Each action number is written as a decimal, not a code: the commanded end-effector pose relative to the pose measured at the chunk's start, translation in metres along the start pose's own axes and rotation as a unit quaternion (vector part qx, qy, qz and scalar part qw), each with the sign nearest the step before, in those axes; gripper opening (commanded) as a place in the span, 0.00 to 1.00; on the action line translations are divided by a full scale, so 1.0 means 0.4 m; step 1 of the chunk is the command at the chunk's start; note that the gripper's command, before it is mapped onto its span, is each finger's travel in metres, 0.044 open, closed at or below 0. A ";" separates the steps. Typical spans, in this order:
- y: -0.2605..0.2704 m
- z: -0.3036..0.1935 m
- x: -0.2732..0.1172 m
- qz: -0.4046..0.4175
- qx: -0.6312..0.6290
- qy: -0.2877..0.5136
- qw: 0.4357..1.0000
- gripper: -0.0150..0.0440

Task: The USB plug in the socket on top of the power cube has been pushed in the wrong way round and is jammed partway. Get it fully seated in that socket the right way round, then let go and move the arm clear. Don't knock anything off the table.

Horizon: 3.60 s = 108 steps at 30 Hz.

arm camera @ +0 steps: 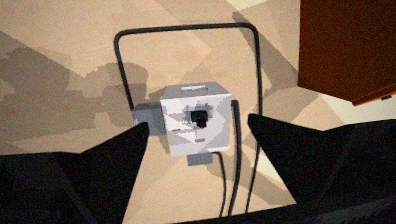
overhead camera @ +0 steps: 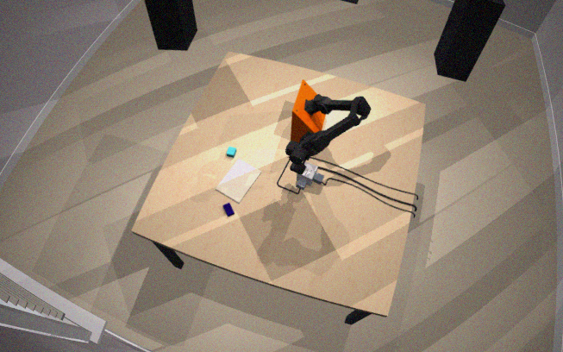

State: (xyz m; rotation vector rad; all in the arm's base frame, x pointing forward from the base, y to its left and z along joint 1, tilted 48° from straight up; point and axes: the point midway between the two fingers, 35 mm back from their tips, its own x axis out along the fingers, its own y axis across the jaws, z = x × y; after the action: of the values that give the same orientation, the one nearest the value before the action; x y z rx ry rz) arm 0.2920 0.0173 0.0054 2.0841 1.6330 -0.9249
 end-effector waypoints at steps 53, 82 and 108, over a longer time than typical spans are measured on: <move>-0.001 0.001 -0.027 0.000 0.001 0.000 1.000 0.25; -0.001 0.001 -0.072 0.000 0.002 0.000 1.000 0.25; -0.003 0.002 -0.068 0.000 -0.298 0.001 0.955 0.25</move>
State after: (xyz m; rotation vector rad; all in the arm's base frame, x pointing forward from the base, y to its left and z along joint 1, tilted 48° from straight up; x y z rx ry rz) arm 0.2876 -0.0033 0.0236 1.7102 1.6524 -0.4122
